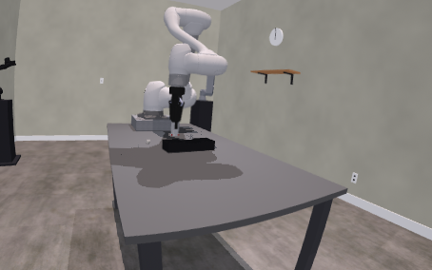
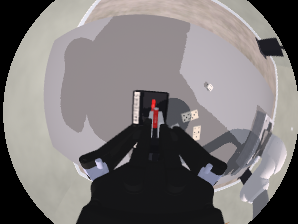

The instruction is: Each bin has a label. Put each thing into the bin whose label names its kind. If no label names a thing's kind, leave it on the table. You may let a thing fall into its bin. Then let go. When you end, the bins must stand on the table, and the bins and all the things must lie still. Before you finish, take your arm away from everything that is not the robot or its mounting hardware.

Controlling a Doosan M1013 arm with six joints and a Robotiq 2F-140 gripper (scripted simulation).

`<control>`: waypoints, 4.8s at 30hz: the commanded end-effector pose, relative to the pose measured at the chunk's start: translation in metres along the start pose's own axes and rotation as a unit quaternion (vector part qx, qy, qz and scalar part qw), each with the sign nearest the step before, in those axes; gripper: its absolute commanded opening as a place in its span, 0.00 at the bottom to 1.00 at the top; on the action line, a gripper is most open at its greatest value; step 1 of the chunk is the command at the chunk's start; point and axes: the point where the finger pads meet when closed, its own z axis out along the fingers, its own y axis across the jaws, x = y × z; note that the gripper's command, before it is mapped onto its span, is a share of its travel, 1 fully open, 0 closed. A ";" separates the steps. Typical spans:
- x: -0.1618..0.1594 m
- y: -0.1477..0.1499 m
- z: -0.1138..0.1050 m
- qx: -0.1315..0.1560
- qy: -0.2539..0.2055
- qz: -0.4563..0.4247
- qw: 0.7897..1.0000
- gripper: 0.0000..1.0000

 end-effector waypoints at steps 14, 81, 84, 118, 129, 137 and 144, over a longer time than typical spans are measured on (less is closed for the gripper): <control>0.011 -0.008 0.000 -0.002 0.002 0.013 1.000 0.03; 0.010 -0.007 0.041 -0.002 0.002 0.013 1.000 0.15; 0.010 -0.007 0.041 -0.002 0.002 0.013 1.000 0.15; 0.010 -0.007 0.000 -0.002 0.002 0.013 1.000 0.15; -0.019 0.023 -0.002 -0.002 0.002 -0.090 0.996 0.23; -0.066 0.070 -0.006 -0.004 0.003 -0.213 0.977 0.23; -0.076 0.080 -0.006 -0.002 0.002 -0.271 0.963 0.23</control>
